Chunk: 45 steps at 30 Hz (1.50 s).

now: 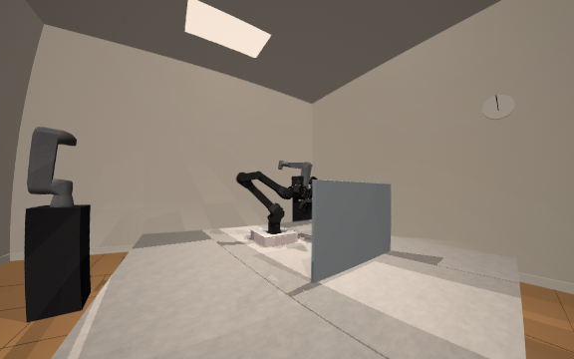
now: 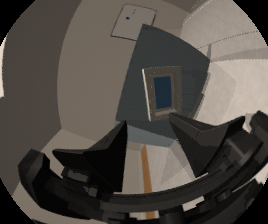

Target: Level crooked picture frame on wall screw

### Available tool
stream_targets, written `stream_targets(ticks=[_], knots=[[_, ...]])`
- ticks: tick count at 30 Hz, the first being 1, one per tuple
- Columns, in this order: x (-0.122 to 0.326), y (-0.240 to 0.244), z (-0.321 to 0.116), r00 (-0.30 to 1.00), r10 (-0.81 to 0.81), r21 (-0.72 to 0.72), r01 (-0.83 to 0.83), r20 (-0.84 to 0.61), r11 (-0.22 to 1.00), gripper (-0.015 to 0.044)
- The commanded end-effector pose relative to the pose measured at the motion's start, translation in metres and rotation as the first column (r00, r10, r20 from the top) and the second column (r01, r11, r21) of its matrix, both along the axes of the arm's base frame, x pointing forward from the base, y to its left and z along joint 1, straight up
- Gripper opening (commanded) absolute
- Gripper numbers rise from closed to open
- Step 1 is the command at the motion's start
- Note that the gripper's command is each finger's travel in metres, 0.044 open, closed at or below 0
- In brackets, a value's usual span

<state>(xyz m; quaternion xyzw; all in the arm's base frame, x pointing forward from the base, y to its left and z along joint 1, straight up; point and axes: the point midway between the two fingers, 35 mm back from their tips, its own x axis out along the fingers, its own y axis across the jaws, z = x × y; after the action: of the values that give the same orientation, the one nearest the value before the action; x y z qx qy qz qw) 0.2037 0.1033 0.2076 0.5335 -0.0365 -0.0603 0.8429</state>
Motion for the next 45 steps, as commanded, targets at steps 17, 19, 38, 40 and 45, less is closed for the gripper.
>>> stream_targets(ticks=[17, 19, 38, 40, 45], knots=[[0.000, -0.001, 0.000, 1.000, -0.004, -0.001, 0.004, 0.000, 1.000, 0.0260], [0.000, -0.001, 0.000, 1.000, -0.004, -0.001, 0.004, 0.000, 1.000, 0.0260], [0.065, 0.001, -0.037, 1.000, -0.004, -0.001, 0.004, 0.006, 1.000, 0.0260], [0.069, -0.001, -0.040, 1.000, -0.004, -0.002, 0.005, 0.007, 1.000, 0.0260], [0.069, -0.001, -0.040, 1.000, -0.004, -0.002, 0.005, 0.007, 1.000, 0.0260]])
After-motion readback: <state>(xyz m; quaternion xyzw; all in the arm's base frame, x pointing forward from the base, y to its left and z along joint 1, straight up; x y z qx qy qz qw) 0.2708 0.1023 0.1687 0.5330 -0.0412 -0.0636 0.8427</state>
